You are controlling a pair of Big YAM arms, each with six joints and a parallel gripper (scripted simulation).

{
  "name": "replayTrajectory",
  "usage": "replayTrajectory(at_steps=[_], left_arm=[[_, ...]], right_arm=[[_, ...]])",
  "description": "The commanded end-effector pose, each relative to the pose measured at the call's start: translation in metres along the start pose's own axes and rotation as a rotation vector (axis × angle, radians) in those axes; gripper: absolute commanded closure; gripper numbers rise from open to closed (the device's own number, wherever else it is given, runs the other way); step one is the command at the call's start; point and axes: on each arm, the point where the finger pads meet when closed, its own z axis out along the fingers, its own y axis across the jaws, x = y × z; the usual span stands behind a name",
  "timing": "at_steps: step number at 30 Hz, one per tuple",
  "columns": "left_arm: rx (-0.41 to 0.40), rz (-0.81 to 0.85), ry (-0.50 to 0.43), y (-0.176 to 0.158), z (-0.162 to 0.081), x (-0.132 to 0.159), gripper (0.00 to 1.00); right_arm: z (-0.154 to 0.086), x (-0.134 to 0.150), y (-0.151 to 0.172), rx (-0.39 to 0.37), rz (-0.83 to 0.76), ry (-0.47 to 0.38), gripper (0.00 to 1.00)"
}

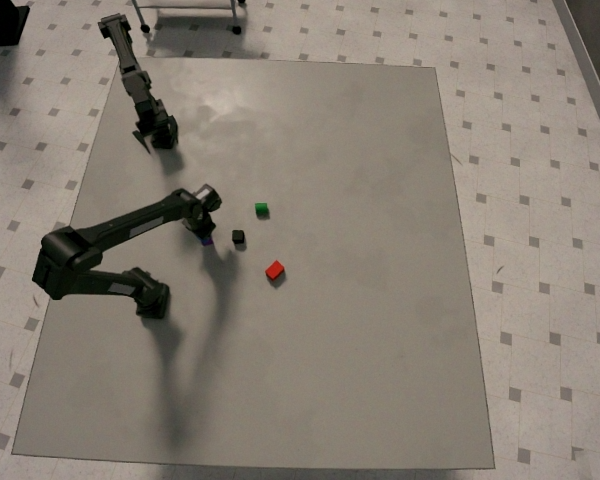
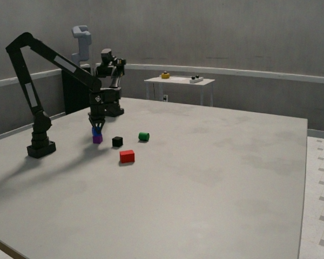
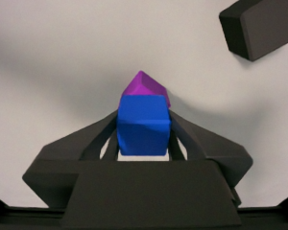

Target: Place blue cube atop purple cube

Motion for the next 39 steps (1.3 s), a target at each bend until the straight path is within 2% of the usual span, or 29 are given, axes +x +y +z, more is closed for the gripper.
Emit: replayTrajectory(at_steps=[1,2,3,4,5,16,20,26,29,33,35,37,38,39], left_arm=[[0.002,-0.002,-0.031,-0.001,-0.005,-0.020,0.00],[0.002,-0.002,-0.031,-0.001,-0.005,-0.020,0.00],[0.002,-0.002,-0.031,-0.001,-0.005,-0.020,0.00],[0.002,-0.002,-0.031,-0.001,-0.005,-0.020,0.00],[0.002,-0.002,-0.031,-0.001,-0.005,-0.020,0.00],[0.002,-0.002,-0.031,-0.001,-0.005,-0.020,0.00],[0.002,-0.002,-0.031,-0.001,-0.005,-0.020,0.00],[0.002,-0.002,-0.031,-0.001,-0.005,-0.020,0.00],[0.002,-0.002,-0.031,-0.001,-0.005,-0.020,0.00],[0.002,-0.002,-0.031,-0.001,-0.005,-0.020,0.00],[0.002,-0.002,-0.031,-0.001,-0.005,-0.020,0.00],[0.002,-0.002,-0.031,-0.001,-0.005,-0.020,0.00],[0.002,-0.002,-0.031,-0.001,-0.005,-0.020,0.00],[0.002,-0.002,-0.031,-0.001,-0.005,-0.020,0.00]], right_arm=[[-0.001,-0.007,0.000,0.004,0.005,-0.020,0.65],[-0.002,-0.004,0.000,0.002,0.007,-0.014,0.65],[-0.002,-0.004,0.000,0.002,0.007,-0.014,0.53],[-0.002,-0.004,0.000,0.002,0.007,-0.014,0.49],[-0.014,-0.017,0.001,0.002,0.016,-0.049,0.37],[-0.034,-0.025,0.001,0.002,0.011,-0.085,0.36],[-0.031,-0.025,0.001,0.002,0.011,-0.072,0.36],[-0.050,-0.024,0.001,0.002,0.011,-0.087,0.36],[-0.059,-0.024,0.001,0.002,0.010,-0.088,0.02],[-0.084,-0.021,0.001,0.002,0.010,-0.088,0.00],[-0.084,-0.021,0.001,0.002,0.010,-0.088,0.00],[-0.094,-0.020,0.001,0.002,0.010,-0.088,0.00],[-0.077,-0.009,0.001,0.002,0.010,-0.034,0.00],[-0.072,-0.009,0.001,0.002,0.010,-0.029,0.00]])
